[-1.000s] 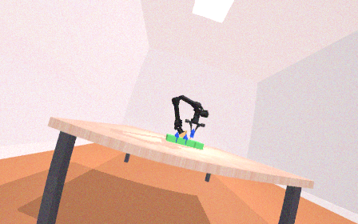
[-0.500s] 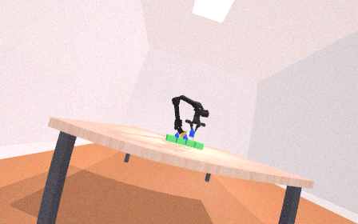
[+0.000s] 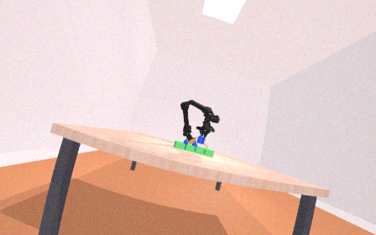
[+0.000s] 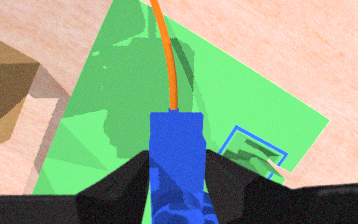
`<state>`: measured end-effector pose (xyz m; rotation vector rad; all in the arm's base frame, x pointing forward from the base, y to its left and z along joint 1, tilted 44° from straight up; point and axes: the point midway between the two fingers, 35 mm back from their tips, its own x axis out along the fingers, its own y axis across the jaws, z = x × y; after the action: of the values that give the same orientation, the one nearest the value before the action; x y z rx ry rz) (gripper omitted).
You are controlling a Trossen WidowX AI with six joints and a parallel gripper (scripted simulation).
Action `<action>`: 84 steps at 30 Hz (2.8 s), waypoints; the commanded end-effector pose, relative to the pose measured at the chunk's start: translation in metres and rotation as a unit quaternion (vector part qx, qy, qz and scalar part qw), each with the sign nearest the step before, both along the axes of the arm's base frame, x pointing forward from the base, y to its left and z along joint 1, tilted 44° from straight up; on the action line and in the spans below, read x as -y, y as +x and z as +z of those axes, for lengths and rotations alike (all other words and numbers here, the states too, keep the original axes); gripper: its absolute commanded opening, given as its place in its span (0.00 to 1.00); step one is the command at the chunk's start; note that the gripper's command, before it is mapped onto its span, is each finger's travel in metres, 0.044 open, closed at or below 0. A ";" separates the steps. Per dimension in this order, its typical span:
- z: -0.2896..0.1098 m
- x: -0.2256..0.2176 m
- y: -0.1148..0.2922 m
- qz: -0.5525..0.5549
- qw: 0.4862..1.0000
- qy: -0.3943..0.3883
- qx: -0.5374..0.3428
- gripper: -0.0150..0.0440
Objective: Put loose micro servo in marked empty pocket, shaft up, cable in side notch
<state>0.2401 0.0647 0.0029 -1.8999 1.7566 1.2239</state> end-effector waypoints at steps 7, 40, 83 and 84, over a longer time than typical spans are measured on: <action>0.000 -0.001 0.000 -0.124 0.985 -0.014 0.116 0.25; 0.000 -0.001 0.000 -0.493 0.735 -0.064 0.461 0.25; 0.000 0.009 0.075 -0.624 0.512 -0.080 0.585 0.25; 0.000 0.009 0.078 -0.624 0.512 -0.080 0.585 0.25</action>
<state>0.3059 0.0571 0.0017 -0.4887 1.5438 -0.6947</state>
